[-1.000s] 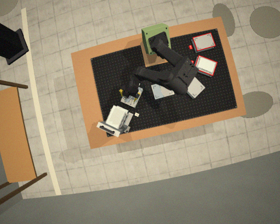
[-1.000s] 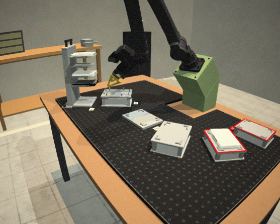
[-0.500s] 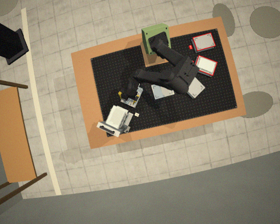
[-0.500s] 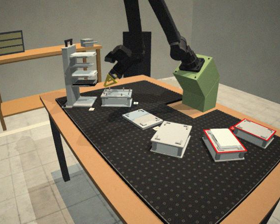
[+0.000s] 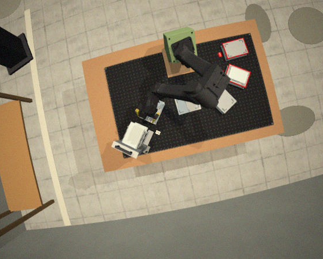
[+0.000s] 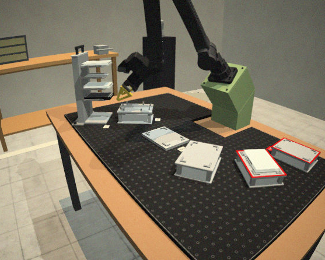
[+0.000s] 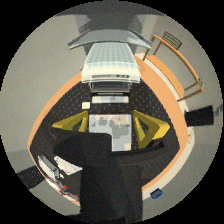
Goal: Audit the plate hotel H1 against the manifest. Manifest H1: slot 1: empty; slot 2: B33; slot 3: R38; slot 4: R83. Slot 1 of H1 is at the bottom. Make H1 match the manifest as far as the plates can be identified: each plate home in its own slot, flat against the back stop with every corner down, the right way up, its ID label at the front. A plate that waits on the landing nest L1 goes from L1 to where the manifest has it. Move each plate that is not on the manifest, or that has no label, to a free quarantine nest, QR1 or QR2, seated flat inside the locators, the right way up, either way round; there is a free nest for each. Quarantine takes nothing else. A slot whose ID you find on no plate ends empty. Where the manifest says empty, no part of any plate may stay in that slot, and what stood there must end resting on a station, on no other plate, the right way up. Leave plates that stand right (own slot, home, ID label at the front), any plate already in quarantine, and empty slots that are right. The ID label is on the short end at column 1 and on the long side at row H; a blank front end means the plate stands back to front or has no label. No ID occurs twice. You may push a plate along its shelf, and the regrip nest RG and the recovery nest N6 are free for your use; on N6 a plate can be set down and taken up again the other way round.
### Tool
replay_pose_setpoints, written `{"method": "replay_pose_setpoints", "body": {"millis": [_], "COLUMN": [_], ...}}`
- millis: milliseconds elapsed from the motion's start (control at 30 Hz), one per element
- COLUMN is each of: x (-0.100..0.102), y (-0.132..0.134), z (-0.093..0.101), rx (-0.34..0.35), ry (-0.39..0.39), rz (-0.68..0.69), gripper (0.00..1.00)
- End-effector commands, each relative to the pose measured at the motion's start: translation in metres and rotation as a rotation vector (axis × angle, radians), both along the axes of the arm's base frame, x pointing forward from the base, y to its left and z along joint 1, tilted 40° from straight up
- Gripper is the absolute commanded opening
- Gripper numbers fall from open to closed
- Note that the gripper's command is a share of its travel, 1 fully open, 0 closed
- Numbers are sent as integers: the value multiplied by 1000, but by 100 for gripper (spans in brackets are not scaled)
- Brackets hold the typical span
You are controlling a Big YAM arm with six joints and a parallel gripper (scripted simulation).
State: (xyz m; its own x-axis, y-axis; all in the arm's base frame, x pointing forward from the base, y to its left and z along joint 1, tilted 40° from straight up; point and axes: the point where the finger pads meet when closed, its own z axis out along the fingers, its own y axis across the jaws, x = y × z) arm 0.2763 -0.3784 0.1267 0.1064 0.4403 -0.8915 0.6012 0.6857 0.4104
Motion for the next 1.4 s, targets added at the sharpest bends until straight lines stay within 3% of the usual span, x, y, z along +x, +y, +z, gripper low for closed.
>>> {"method": "replay_pose_setpoints", "body": {"millis": [0, 467, 1300, 1367], "x": [5, 17, 31, 23], "y": [-7, -19, -40, -41], "z": [17, 29, 32, 37], "rx": [-21, -24, -2, -26], "ry": [-22, -24, -13, -15], "rz": [-1, 4, 4, -7], "gripper": [100, 100, 100, 100]}}
